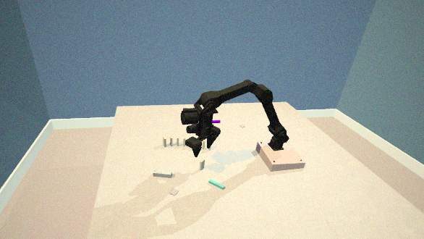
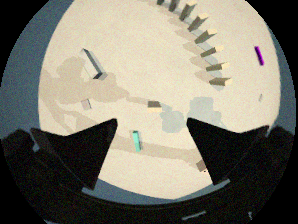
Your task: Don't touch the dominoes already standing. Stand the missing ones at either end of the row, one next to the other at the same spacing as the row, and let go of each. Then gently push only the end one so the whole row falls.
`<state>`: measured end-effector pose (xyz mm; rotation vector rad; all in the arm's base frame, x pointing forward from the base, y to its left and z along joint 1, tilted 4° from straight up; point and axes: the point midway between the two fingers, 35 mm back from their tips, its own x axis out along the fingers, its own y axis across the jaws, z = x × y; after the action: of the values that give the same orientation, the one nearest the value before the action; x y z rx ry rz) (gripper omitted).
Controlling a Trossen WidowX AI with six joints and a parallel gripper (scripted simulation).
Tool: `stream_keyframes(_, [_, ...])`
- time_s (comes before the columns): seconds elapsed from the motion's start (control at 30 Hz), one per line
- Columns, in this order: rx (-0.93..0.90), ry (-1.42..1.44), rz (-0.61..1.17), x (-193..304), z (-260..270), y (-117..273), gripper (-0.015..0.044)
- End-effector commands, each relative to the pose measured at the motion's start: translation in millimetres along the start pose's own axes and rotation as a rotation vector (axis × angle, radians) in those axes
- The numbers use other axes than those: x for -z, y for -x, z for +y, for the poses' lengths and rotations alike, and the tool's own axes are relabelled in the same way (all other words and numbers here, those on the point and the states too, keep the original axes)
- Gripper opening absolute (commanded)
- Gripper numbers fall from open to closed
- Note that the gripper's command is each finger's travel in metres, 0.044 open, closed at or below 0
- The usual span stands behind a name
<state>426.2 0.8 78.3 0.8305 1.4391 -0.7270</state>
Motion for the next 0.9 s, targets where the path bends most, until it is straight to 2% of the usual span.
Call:
stream_keyframes(0.0, [0.023,-0.007,0.008,1,-3,-35,0.0440])
stream_keyframes(0.1, [0.023,-0.007,0.008,2,-5,-54,0.0440])
stream_keyframes(0.7, [0.024,-0.007,0.008,2,-6,-70,0.0440])
stream_keyframes(0.87, [0.024,-0.007,0.008,2,-6,-70,0.0309])
